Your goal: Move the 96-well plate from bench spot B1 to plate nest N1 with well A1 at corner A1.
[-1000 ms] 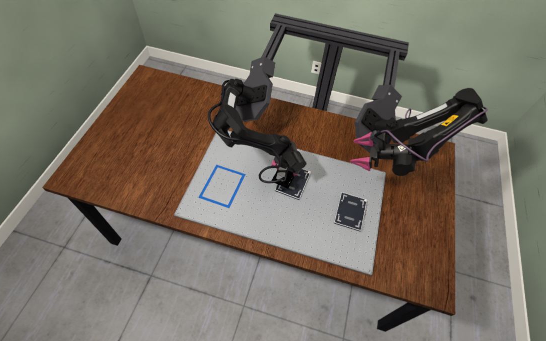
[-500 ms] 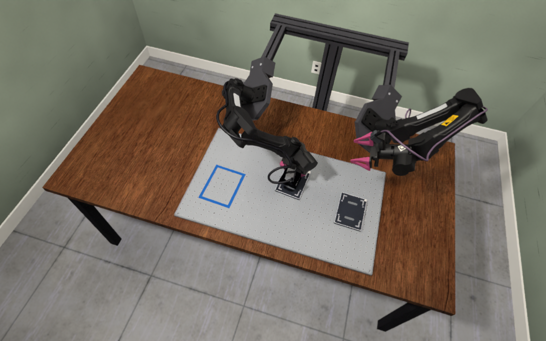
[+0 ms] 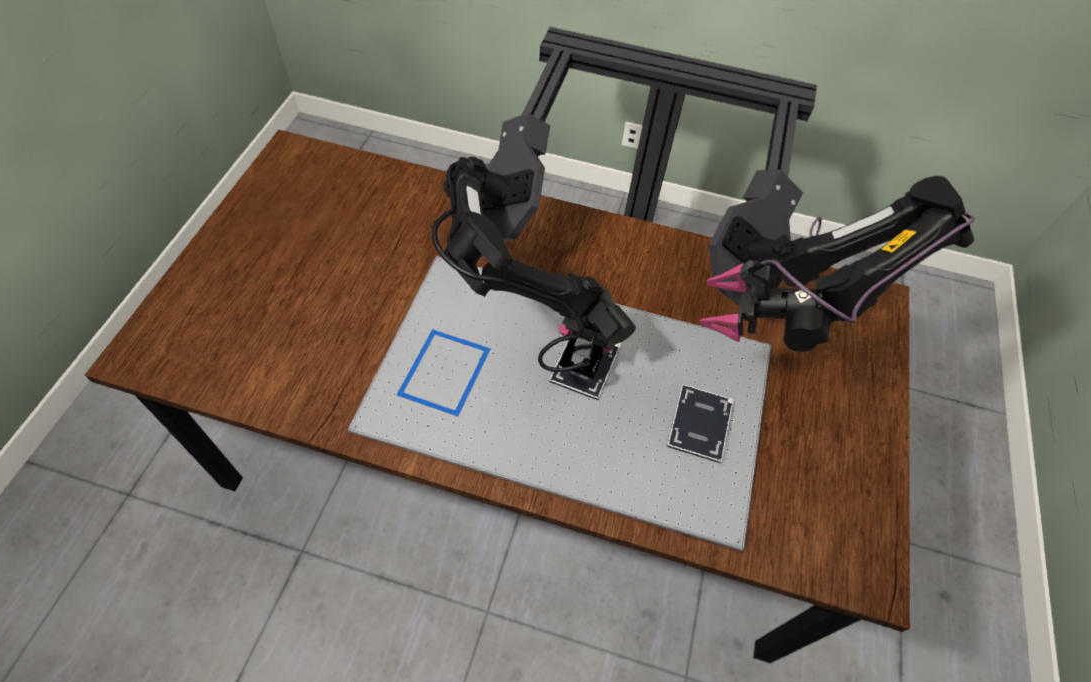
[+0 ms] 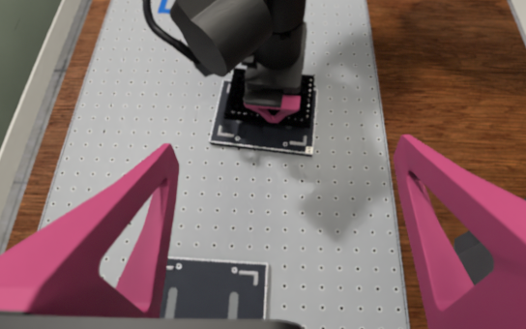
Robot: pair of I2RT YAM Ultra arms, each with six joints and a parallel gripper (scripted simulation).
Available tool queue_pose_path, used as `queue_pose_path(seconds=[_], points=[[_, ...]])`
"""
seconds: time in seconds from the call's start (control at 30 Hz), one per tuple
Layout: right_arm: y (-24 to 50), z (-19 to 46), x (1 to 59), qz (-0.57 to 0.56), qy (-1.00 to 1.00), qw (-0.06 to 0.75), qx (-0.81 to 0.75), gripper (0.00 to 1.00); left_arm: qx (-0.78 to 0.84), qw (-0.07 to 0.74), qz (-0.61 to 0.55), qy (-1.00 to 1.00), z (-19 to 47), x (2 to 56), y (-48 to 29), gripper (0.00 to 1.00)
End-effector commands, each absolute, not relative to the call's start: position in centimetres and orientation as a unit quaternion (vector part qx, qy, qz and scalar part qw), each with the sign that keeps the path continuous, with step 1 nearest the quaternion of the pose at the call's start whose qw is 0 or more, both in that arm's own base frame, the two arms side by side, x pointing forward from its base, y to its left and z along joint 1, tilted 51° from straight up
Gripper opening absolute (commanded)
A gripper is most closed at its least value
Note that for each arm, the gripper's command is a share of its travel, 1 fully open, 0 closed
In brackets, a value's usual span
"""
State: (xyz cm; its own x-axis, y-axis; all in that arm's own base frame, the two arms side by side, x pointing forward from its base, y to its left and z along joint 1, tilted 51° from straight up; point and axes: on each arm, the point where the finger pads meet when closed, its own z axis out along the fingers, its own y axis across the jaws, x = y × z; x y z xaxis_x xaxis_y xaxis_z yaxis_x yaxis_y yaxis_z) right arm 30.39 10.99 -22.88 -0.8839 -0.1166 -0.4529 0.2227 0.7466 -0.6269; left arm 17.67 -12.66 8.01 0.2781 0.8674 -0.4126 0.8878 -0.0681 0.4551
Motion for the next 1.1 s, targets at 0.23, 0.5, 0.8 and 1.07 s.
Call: queue_pose_path(seconds=[0.23, 0.5, 0.8, 1.07], points=[[13.4, -22.9, 32.2, -0.337, 0.903, 0.266, 0.013, 0.79, 0.735, 0.323, -0.027, 0.596, 7.7, 16.8, -12.7, 1.00], [12.9, -23.2, 32.5, -0.339, 0.903, 0.265, 0.016, 0.79, 0.735, 0.323, -0.027, 0.596, 7.7, 16.8, -12.7, 1.00], [12.9, -23.2, 32.5, -0.339, 0.903, 0.265, 0.016, 0.79, 0.735, 0.323, -0.027, 0.596, 7.7, 16.8, -12.7, 1.00], [12.9, -23.3, 32.8, -0.336, 0.903, 0.269, 0.015, 0.79, 0.735, 0.323, -0.027, 0.596, 7.7, 16.8, -12.7, 1.00]])
